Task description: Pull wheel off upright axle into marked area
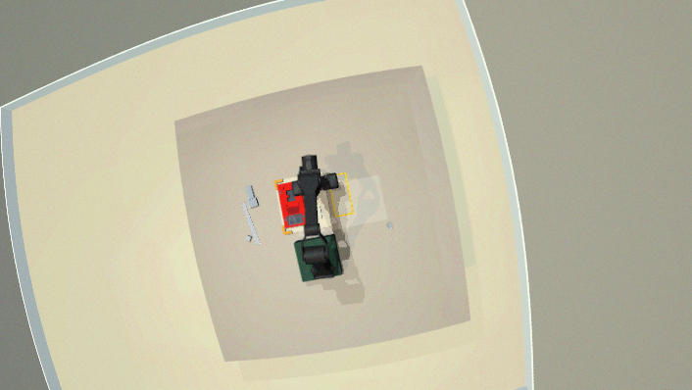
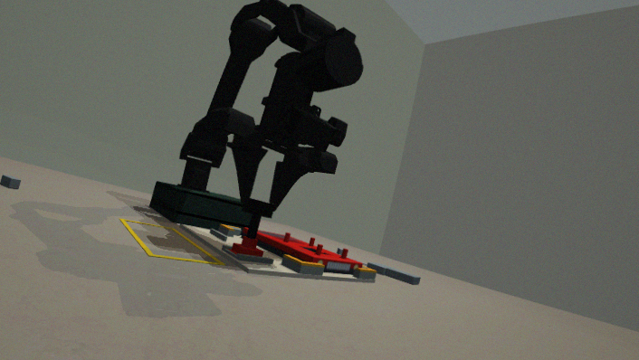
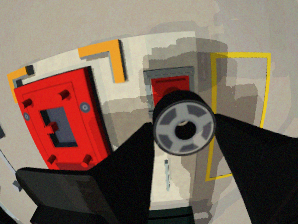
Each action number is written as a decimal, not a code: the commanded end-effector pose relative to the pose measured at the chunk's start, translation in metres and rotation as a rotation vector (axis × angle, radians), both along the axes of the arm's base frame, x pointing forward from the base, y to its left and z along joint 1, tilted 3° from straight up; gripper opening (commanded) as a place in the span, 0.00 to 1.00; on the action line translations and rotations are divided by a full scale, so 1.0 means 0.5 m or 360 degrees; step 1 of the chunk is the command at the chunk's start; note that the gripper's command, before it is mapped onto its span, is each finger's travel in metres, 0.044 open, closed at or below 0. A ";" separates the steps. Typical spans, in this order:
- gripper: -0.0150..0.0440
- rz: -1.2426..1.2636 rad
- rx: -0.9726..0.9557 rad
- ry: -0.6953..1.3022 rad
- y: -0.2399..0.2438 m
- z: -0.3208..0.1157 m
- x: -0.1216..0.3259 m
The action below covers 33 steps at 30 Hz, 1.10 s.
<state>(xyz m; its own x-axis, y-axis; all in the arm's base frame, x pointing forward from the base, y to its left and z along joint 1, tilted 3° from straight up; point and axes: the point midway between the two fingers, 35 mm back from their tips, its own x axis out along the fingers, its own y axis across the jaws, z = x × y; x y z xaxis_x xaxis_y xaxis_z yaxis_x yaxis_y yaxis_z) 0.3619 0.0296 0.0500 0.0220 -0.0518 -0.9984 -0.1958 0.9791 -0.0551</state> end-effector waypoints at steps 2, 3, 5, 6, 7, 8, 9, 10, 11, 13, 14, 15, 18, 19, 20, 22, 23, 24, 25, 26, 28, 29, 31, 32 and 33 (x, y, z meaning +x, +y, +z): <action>0.25 0.0000 0.0006 -0.0016 0.002 0.011 0.003; 0.25 0.0000 0.0006 -0.0016 0.002 0.011 0.003; 0.25 0.0000 0.0006 -0.0016 0.002 0.012 0.002; 0.25 0.0000 0.0006 -0.0016 0.002 0.012 0.002; 0.25 0.0000 0.0006 -0.0016 0.002 0.012 0.002; 0.25 0.0000 0.0006 -0.0016 0.002 0.014 0.002; 0.25 0.0000 0.0006 -0.0016 0.002 0.016 0.002; 0.25 0.0000 0.0006 -0.0016 0.002 0.020 0.002; 0.25 0.0000 0.0006 -0.0016 0.002 0.025 0.002; 0.25 0.0000 0.0006 -0.0016 0.002 0.039 0.001; 0.25 0.0000 0.0006 -0.0016 0.003 0.048 -0.001; 0.25 0.0000 0.0006 -0.0016 0.003 0.057 -0.002; 0.25 0.0000 0.0006 -0.0016 0.003 0.076 -0.009; 0.25 0.0000 0.0006 -0.0016 0.003 0.078 -0.010; 0.25 0.0000 0.0006 -0.0016 0.003 0.079 -0.011; 0.25 0.0004 0.0000 0.0003 0.000 0.064 -0.012; 0.25 0.0004 0.0000 0.0003 -0.004 0.064 -0.012; 0.25 0.0004 0.0000 0.0002 -0.010 0.065 -0.013; 0.25 0.0004 0.0000 0.0002 -0.018 0.066 -0.015; 0.25 0.0003 0.0000 0.0001 -0.025 0.067 -0.017; 0.25 0.0003 0.0000 0.0000 -0.040 0.069 -0.020; 0.25 0.0003 0.0000 0.0000 -0.047 0.070 -0.022; 0.25 0.0003 0.0000 -0.0002 -0.062 0.071 -0.026; 0.25 0.0002 0.0000 -0.0002 -0.069 0.072 -0.028; 0.25 0.0002 0.0000 -0.0003 -0.076 0.073 -0.030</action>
